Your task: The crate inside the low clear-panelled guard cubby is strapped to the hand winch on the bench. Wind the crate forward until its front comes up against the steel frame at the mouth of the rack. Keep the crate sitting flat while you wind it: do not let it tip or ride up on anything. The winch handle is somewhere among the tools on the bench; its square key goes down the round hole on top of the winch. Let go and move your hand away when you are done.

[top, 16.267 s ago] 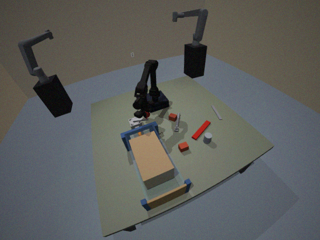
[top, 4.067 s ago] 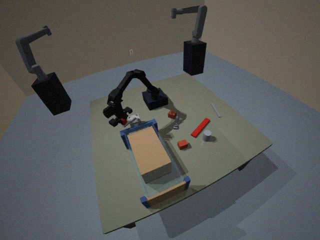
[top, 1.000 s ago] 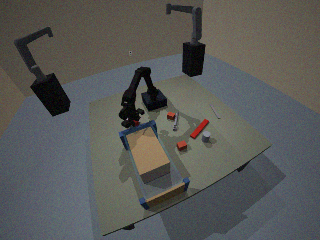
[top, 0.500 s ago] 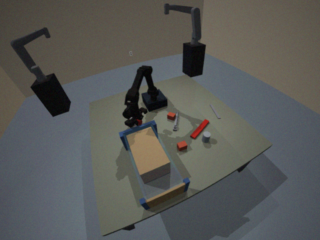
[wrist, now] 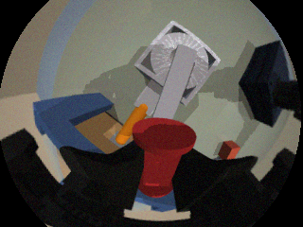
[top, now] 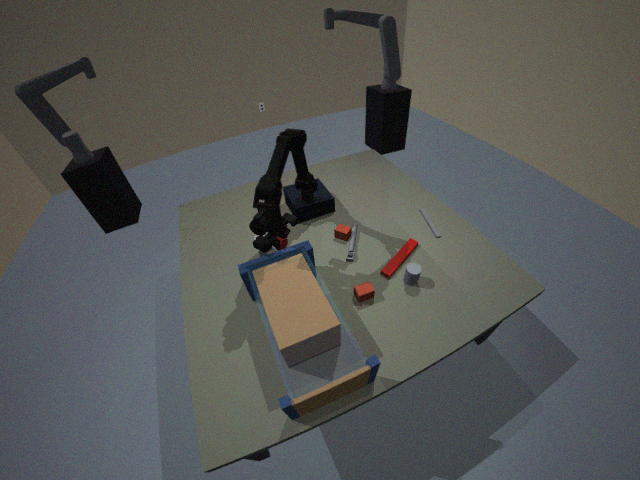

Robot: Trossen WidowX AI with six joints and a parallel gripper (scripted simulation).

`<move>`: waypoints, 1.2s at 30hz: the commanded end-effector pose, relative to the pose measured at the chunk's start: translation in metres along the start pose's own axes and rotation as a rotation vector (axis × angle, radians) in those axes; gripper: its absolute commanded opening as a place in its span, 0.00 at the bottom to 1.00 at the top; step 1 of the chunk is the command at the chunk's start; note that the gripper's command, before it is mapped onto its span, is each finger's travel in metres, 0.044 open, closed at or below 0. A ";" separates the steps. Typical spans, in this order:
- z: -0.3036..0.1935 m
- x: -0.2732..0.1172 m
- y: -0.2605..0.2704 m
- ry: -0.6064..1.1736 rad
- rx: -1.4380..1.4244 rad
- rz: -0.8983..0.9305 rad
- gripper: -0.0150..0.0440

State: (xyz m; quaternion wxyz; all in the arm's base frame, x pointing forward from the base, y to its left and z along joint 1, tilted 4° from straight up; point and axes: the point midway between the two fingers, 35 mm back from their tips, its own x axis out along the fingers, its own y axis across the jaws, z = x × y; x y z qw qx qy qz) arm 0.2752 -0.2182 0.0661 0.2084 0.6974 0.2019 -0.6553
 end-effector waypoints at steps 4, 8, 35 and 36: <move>-0.005 -0.001 -0.018 0.009 -0.002 -0.026 0.25; -0.005 -0.001 -0.022 0.009 -0.002 -0.027 0.25; 0.000 -0.002 -0.051 0.009 -0.002 -0.029 0.25; 0.000 -0.002 -0.052 0.009 -0.002 -0.029 0.25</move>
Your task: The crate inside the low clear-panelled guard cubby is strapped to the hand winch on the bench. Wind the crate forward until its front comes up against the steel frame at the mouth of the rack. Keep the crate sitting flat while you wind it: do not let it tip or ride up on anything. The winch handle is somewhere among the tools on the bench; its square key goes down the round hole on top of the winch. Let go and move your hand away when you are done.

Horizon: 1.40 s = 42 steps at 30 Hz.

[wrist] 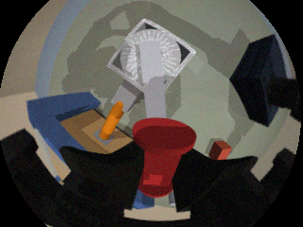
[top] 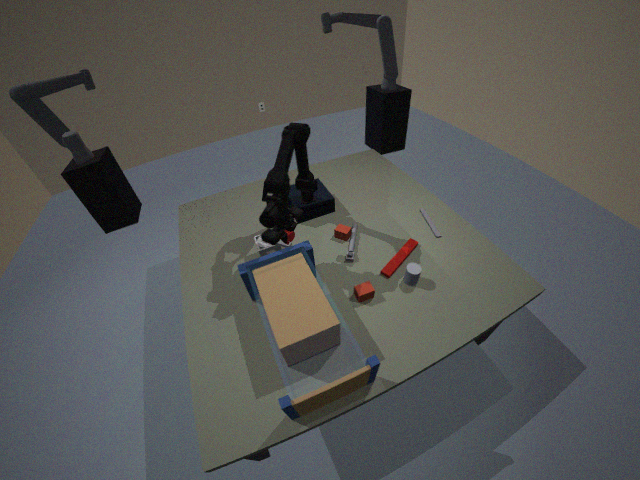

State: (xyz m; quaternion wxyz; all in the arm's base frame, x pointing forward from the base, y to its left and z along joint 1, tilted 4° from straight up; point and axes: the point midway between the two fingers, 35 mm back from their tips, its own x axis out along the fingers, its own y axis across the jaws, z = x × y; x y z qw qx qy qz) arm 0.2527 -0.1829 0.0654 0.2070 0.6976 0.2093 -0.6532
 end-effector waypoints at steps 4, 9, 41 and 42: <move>0.002 -0.001 -0.014 0.002 0.006 -0.018 0.25; 0.004 -0.001 -0.020 0.002 0.006 -0.018 0.25; 0.023 -0.001 -0.049 0.001 0.007 -0.021 0.25; 0.024 -0.001 -0.049 0.000 0.007 -0.021 0.25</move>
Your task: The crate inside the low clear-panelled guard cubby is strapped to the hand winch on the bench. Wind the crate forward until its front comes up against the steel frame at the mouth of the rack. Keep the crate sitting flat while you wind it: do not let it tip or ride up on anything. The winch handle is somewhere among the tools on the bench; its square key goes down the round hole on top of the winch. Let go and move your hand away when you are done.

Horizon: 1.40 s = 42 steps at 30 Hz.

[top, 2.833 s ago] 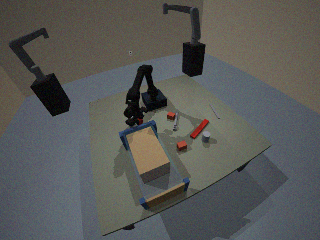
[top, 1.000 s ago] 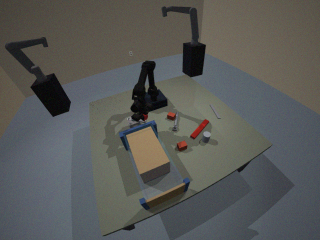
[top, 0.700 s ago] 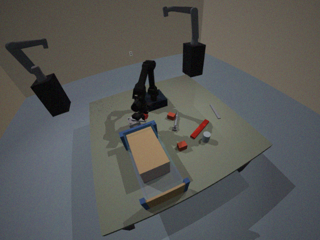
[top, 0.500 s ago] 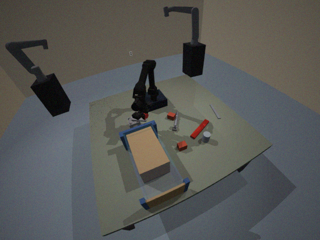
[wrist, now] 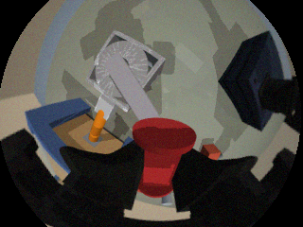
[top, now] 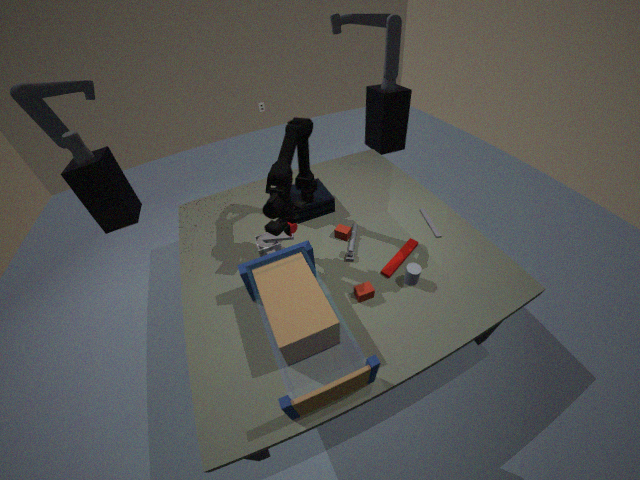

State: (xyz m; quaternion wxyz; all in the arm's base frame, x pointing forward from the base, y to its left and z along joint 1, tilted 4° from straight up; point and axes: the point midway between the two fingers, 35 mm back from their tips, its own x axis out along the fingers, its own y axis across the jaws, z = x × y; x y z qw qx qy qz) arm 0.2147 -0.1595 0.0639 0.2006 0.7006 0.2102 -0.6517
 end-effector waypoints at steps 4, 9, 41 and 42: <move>0.009 -0.001 -0.011 -0.009 -0.002 -0.013 0.25; 0.013 -0.001 -0.015 -0.009 -0.001 -0.013 0.25; 0.043 -0.002 -0.033 -0.012 -0.001 -0.015 0.25; 0.043 -0.002 -0.033 -0.012 -0.001 -0.015 0.25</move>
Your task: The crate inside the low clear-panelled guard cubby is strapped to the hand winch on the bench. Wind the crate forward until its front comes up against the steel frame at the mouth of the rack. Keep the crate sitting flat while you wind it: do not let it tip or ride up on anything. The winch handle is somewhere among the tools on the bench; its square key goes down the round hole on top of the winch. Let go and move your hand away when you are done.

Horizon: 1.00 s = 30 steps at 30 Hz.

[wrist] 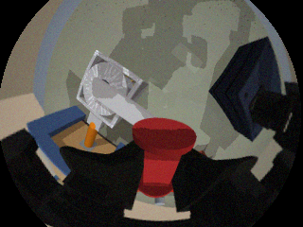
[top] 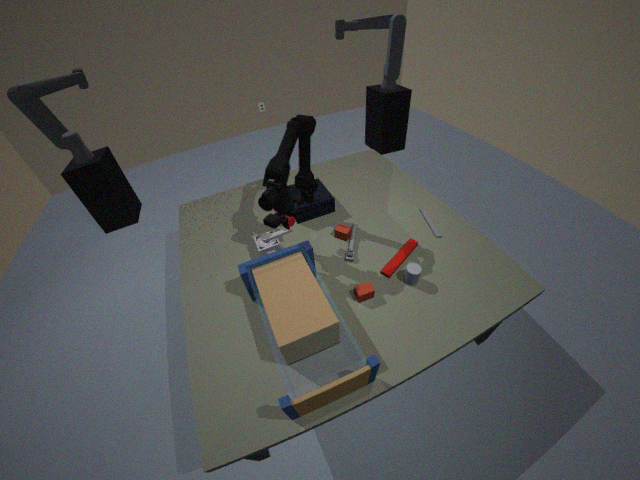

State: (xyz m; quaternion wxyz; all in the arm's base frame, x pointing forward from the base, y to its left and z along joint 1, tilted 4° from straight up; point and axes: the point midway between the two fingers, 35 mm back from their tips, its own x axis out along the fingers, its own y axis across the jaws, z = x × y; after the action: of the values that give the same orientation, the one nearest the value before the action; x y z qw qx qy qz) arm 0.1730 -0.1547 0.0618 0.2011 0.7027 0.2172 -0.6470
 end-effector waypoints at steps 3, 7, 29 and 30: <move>0.014 -0.001 -0.007 -0.024 0.010 -0.009 0.25; 0.019 -0.002 -0.009 -0.024 0.010 -0.009 0.25; 0.042 -0.002 -0.013 -0.027 0.010 -0.009 0.25; 0.043 -0.002 -0.013 -0.027 0.010 -0.009 0.25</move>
State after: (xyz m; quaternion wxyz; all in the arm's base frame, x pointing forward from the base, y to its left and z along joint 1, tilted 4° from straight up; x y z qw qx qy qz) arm 0.1419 -0.1629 0.0598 0.2013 0.7008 0.2225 -0.6472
